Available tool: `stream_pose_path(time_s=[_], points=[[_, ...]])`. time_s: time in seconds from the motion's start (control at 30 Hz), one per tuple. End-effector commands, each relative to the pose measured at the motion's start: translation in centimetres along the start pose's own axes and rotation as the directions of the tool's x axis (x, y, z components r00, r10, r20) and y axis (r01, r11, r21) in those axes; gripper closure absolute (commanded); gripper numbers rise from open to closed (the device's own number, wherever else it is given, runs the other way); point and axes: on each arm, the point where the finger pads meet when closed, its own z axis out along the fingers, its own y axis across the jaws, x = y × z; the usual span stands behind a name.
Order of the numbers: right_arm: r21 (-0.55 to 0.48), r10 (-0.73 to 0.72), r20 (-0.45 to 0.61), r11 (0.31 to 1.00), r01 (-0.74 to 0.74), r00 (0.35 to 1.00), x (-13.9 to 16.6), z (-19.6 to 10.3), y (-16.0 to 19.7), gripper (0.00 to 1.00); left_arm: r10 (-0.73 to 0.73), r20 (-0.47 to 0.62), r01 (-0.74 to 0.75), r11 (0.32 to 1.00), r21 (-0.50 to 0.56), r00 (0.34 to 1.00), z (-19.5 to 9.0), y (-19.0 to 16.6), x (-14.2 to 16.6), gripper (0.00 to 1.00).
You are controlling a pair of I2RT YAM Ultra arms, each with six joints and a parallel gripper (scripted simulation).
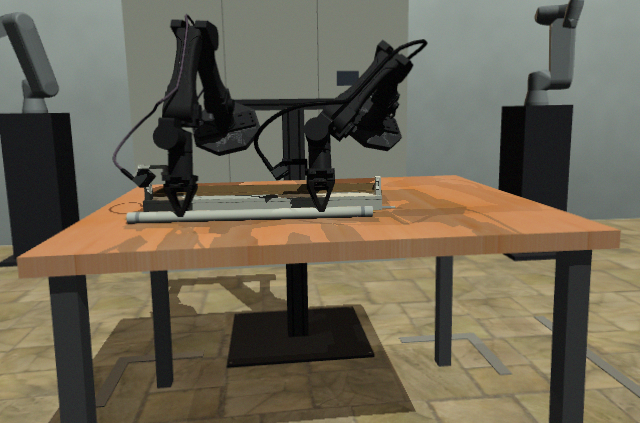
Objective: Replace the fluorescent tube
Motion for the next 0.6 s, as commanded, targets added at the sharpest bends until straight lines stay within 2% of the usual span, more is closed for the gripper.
stream_pose_path(time_s=[0.0, 0.27, 0.3, 0.4, 0.43, 0.57], points=[[-0.009, -0.001, 0.031, 1.0, 0.001, 1.0, -1.0, -0.6, 0.4, 0.89, 0.009, 0.033, -0.008, 1.0, -0.013, 0.999, -1.3, 0.7, -1.2, 0.89], [-0.006, -0.003, 0.025, 1.0, 0.003, 1.0, -0.6, -0.7, 0.3, 0.89, 0.005, 0.026, -0.005, 1.0, -0.006, 1.0, -1.1, 0.5, -0.8, 0.89], [-0.018, -0.002, 0.033, 1.0, 0.003, 0.999, -1.0, -1.5, 0.7, 0.89, -0.006, 0.033, 0.007, 1.0, -0.018, 0.999, -1.8, 1.1, -0.8, 0.89], [-0.004, 0.0, 0.034, 1.0, 0.0, 0.999, -1.1, -1.5, 0.1, 0.89, 0.011, 0.015, -0.011, 1.0, 0.0, 1.0, -1.8, 0.1, -0.6, 0.89], [0.007, 0.001, 0.033, 1.0, -0.001, 0.999, -1.1, -1.3, -0.3, 0.89, -0.004, 0.017, 0.004, 1.0, -0.016, 1.0, -2.0, 1.0, -0.6, 0.89], [-0.013, 0.0, 0.036, 1.0, 0.0, 0.999, -1.2, -1.8, 0.6, 0.89, 0.006, 0.014, -0.005, 1.0, -0.008, 1.0, -2.2, 0.6, -0.6, 0.89]])
